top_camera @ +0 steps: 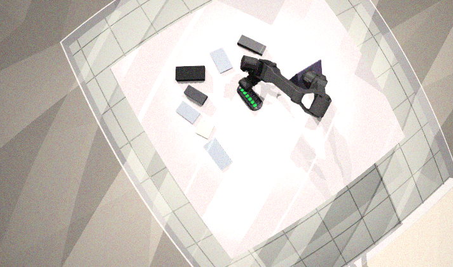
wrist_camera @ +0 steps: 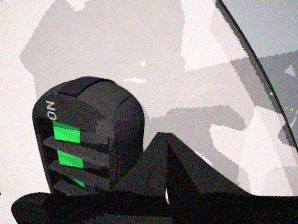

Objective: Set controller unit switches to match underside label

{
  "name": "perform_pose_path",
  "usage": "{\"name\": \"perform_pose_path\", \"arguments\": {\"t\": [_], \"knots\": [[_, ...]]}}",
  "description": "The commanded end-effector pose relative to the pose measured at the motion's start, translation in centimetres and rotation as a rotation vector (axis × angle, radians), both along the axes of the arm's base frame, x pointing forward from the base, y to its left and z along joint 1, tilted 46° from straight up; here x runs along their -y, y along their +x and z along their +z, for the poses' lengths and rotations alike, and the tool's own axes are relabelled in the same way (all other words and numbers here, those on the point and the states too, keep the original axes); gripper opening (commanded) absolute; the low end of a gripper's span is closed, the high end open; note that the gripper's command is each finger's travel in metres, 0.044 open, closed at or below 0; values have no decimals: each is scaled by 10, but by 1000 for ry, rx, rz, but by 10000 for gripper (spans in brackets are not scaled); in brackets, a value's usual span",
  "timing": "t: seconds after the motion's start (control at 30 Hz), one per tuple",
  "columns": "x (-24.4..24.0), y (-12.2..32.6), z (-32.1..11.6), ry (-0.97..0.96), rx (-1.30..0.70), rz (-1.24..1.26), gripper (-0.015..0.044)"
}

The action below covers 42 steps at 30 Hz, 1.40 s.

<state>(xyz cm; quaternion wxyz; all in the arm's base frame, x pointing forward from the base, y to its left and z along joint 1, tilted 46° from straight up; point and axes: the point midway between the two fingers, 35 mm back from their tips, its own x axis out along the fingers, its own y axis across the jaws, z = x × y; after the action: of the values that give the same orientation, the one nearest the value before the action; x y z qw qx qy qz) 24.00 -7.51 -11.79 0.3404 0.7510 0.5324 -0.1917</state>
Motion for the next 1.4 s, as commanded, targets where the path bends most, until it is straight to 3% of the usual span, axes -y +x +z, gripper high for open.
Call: {"name": "perform_pose_path", "arguments": {"t": [0.0, 1.37], "knots": [[-7, -2, -5, 11, -8, -5, 0], [-16, 10, -13, 13, -6, -5, 0]]}}
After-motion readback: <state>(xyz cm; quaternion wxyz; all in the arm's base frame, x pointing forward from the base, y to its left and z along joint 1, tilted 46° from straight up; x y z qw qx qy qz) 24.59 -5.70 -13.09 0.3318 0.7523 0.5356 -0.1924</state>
